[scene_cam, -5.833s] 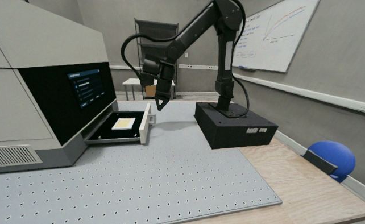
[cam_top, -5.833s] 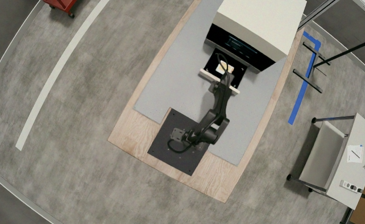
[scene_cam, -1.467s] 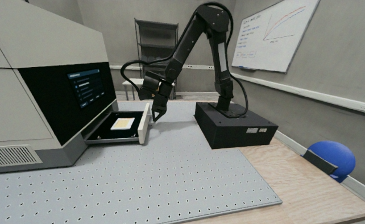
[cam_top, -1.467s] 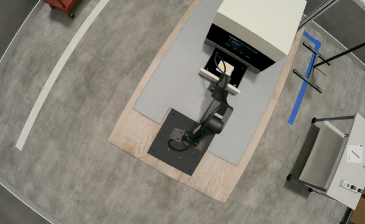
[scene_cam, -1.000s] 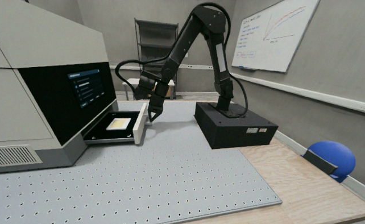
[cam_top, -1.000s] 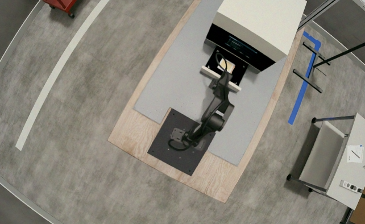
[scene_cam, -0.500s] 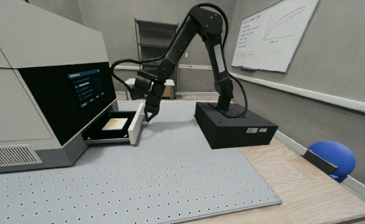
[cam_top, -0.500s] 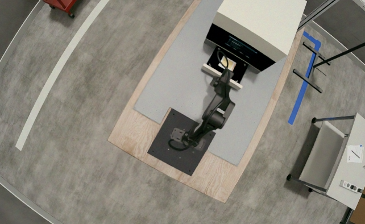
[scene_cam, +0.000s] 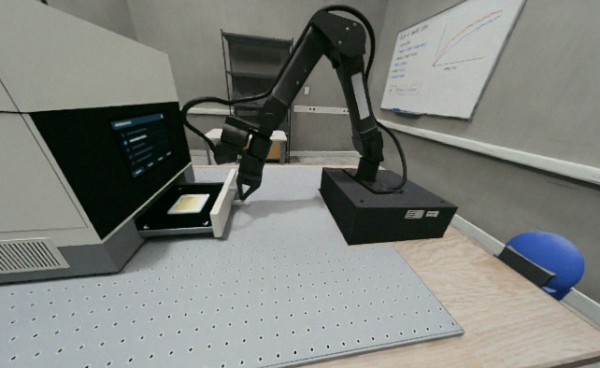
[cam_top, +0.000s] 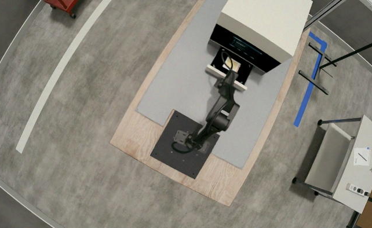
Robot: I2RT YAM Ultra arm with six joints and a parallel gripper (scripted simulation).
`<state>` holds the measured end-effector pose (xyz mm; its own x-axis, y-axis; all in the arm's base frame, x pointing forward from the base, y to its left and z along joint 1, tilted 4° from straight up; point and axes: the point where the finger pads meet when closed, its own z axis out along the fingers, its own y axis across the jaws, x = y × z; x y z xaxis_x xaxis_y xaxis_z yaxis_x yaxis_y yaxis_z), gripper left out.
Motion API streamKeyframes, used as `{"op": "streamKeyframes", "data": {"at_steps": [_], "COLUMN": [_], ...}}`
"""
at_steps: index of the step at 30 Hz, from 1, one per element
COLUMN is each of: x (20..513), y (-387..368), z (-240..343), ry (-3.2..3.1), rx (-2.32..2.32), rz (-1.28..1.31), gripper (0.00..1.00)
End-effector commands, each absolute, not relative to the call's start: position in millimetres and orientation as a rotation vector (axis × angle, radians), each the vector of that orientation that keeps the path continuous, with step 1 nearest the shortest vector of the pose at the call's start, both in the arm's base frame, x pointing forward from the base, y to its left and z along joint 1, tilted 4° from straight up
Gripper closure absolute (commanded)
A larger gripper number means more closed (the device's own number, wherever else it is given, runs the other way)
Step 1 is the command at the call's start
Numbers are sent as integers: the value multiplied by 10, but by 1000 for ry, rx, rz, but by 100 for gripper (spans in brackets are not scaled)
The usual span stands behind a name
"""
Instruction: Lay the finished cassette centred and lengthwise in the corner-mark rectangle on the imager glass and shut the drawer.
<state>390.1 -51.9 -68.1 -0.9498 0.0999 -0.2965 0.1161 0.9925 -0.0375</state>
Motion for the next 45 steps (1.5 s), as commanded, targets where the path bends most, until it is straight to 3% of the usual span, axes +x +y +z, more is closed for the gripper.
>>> {"op": "streamKeyframes", "data": {"at_steps": [1,21,22,45], "x": [4154,4154,3991,4417], "y": [-585,-585,-560,-613], "z": [-613,-613,-726,-618], "ry": [2760,2760,2770,2627], "rx": [157,157,151,145], "rz": [-86,-86,-82,-89], "gripper": [100,100,100,100]}}
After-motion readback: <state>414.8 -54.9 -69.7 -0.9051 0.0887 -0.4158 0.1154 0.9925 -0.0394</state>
